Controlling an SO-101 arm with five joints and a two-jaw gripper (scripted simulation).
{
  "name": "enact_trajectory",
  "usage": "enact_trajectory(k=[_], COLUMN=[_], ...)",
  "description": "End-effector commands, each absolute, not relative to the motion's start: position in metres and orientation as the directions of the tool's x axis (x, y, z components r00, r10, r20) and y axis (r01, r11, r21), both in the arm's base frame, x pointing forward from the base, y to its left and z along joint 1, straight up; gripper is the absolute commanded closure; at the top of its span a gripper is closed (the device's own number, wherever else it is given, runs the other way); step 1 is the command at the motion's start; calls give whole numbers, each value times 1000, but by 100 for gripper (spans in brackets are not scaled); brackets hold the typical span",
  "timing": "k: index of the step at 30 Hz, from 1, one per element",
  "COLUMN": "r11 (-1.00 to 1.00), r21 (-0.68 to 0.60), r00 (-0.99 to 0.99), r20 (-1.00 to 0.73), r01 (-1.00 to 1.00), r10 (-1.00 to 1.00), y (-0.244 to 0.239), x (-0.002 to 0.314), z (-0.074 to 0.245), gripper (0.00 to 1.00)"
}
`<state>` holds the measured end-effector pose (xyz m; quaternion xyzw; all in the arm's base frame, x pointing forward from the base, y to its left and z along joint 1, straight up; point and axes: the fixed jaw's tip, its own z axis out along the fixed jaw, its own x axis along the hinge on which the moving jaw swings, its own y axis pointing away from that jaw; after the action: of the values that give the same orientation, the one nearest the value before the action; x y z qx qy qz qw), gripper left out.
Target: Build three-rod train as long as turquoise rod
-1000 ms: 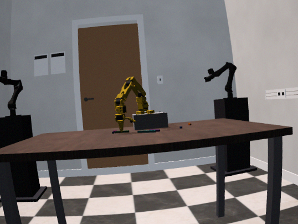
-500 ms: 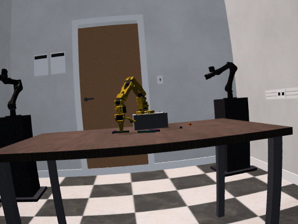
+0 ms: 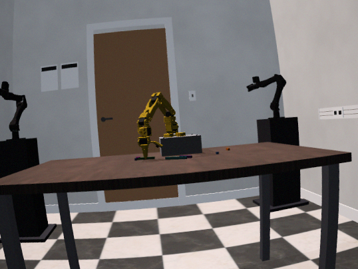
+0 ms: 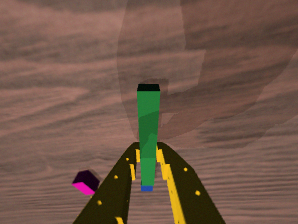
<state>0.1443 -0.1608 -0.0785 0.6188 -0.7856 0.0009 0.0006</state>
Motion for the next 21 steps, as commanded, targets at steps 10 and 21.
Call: enact_trajectory(k=[10,21], r11=[242,242], r21=[11,11], r00=[-242,-242], r20=[-7,-7], r01=[-970,-970], r10=[-970,-970], y=[-161,-161], x=[141,141], z=[-82,-82], gripper=[100,100])
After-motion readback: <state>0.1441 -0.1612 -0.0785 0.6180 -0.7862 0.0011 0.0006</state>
